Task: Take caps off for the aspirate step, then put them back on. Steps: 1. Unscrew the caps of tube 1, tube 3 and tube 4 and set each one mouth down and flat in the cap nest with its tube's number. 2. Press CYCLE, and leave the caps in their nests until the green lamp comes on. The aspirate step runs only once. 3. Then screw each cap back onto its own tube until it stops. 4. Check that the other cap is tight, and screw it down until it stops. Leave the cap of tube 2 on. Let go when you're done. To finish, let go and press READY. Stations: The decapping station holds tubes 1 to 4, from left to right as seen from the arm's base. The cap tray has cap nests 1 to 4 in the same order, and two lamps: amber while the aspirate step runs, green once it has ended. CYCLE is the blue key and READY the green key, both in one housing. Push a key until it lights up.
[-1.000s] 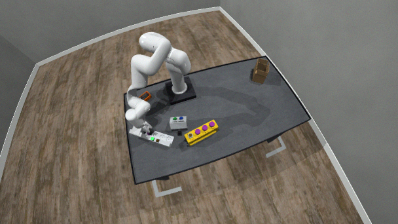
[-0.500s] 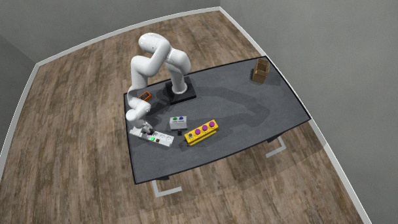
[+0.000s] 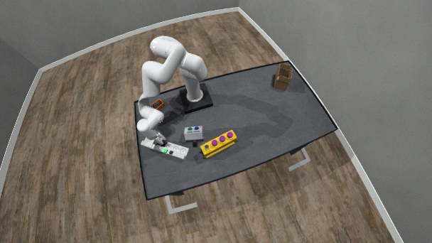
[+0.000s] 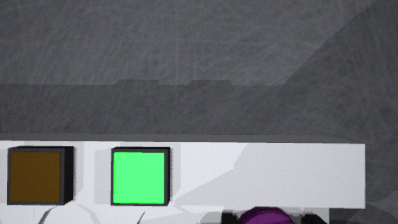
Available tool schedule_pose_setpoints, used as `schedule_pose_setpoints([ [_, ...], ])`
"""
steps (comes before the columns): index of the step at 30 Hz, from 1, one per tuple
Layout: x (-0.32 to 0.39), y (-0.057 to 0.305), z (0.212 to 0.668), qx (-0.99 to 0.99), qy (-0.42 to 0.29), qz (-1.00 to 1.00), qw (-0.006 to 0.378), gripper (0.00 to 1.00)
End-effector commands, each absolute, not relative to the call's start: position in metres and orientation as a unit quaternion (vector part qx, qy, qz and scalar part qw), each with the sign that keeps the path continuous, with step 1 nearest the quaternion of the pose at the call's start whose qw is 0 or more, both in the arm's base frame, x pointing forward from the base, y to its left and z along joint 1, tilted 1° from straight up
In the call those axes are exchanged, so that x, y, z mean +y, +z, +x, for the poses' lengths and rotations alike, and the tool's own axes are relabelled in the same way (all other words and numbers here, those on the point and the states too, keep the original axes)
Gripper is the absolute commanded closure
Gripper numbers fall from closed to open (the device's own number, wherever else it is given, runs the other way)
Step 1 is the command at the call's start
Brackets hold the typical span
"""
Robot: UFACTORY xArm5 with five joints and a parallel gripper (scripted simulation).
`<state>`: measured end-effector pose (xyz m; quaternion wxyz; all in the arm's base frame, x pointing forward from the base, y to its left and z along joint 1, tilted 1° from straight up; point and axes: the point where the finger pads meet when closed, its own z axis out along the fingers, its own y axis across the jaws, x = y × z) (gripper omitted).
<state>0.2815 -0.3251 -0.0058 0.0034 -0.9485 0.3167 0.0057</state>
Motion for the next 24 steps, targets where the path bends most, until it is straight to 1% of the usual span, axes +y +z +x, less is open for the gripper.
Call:
schedule_pose_setpoints([
  [1, -0.326, -0.005, 0.282, 0.317, 0.007, -0.949, -0.001, 1.00],
  [9, -0.326, -0.005, 0.282, 0.317, 0.007, -0.949, -0.001, 1.00],
  [13, -0.326, 0.015, 0.283, 0.317, 0.007, -0.949, -0.001, 1.00],
  [15, -0.326, 0.015, 0.283, 0.317, 0.007, -0.949, -0.001, 1.00],
  [24, -0.326, 0.060, 0.283, 0.317, 0.006, -0.949, -0.001, 1.00],
])
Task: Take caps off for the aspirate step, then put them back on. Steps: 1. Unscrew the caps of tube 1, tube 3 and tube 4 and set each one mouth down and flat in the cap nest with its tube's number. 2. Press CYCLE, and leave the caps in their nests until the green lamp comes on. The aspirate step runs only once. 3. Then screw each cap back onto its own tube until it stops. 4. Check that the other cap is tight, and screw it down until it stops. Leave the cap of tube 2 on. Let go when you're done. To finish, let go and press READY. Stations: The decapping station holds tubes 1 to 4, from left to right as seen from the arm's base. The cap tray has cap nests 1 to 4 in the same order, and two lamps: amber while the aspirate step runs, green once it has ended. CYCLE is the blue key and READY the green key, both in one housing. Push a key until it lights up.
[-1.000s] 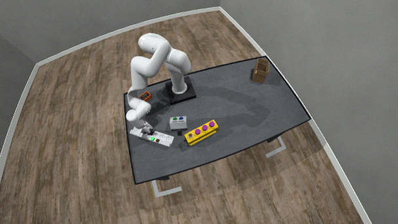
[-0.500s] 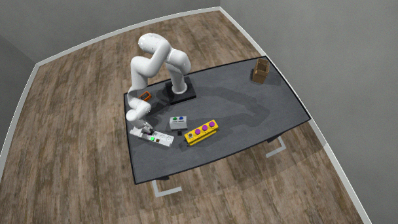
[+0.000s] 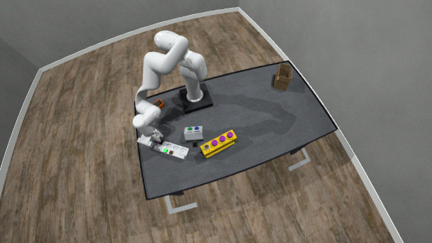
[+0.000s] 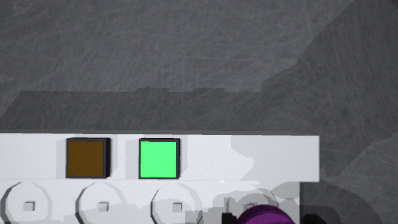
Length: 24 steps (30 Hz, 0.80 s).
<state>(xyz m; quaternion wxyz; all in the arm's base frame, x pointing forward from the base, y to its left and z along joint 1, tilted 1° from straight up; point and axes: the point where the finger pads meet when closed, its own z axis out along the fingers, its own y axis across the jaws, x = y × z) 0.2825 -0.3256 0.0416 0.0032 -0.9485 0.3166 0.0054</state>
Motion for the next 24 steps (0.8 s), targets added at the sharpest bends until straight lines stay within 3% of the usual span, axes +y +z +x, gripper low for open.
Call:
schedule_pose_setpoints([
  [1, -0.326, 0.065, 0.283, 0.317, 0.006, -0.949, -0.001, 1.00],
  [17, -0.326, 0.135, 0.284, 0.317, 0.006, -0.949, -0.001, 1.00],
  [24, -0.312, 0.135, 0.292, 0.394, 0.006, -0.919, -0.001, 1.00],
])
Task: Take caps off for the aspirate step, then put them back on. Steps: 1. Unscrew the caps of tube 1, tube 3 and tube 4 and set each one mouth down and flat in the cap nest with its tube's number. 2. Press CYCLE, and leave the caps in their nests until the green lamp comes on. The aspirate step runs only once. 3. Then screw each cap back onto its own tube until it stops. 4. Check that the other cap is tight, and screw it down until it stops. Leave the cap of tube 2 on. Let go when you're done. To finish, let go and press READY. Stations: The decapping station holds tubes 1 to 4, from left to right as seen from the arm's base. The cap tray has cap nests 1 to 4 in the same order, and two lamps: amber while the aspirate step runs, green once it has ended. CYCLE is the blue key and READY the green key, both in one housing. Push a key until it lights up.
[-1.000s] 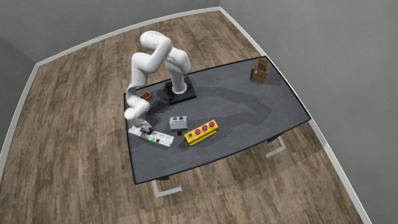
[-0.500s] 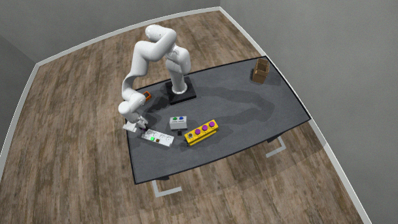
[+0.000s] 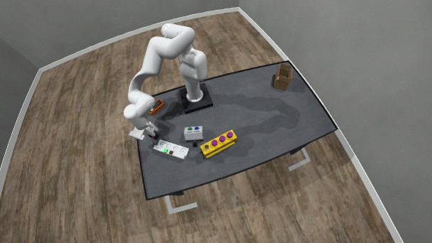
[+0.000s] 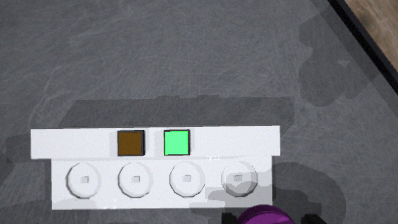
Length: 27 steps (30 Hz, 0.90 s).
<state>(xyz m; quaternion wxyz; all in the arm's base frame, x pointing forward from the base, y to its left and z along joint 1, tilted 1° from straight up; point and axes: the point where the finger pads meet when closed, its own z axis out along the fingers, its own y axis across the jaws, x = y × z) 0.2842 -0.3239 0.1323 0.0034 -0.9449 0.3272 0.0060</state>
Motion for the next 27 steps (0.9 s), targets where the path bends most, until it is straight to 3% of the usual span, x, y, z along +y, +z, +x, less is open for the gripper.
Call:
schedule_pose_setpoints([
  [1, -0.312, 0.135, 0.292, 0.394, 0.006, -0.919, -0.001, 1.00],
  [27, -0.151, 0.134, 0.383, 0.451, 0.006, -0.892, -0.001, 1.00],
])
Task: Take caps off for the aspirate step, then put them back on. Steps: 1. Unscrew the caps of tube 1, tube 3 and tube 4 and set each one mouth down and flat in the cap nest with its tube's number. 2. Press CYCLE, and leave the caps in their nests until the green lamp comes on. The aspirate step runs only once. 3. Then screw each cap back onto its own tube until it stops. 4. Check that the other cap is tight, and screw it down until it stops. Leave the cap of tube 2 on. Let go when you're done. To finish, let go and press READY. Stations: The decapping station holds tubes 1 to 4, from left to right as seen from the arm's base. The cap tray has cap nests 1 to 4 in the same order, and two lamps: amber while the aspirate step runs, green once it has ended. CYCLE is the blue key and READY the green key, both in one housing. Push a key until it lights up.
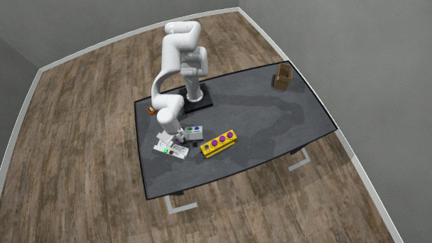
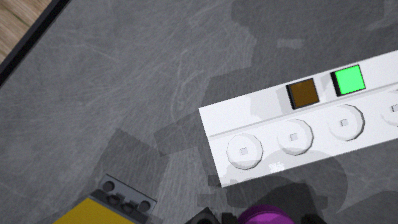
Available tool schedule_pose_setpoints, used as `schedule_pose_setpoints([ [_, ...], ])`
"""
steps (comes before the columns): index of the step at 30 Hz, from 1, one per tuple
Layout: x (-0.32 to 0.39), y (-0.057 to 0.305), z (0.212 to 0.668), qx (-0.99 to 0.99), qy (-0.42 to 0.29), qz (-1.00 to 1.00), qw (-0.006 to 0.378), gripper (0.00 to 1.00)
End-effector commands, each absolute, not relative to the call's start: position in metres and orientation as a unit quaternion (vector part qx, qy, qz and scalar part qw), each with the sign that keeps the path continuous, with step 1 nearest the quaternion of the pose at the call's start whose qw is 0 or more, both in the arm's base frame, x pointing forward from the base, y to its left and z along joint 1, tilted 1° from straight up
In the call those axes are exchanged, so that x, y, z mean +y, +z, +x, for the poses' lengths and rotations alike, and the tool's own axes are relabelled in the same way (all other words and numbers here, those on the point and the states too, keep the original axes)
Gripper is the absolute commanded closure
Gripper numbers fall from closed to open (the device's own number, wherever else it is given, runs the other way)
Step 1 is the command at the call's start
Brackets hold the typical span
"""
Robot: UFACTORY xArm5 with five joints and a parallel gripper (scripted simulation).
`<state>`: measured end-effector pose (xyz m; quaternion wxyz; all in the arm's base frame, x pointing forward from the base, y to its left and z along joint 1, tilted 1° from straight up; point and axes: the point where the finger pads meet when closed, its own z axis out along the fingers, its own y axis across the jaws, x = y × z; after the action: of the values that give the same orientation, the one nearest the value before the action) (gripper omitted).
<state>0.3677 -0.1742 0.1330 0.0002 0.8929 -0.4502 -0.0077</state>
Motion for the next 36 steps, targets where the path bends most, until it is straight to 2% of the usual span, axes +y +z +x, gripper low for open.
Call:
schedule_pose_setpoints([
  [1, -0.145, 0.134, 0.387, -0.451, -0.006, 0.892, 0.001, 1.00],
  [17, -0.049, 0.134, 0.440, -0.451, -0.006, 0.892, 0.001, 1.00],
  [28, -0.049, 0.134, 0.440, -0.451, -0.006, 0.892, 0.001, 1.00],
  [36, -0.049, 0.110, 0.440, -0.451, -0.006, 0.892, 0.001, 1.00],
])
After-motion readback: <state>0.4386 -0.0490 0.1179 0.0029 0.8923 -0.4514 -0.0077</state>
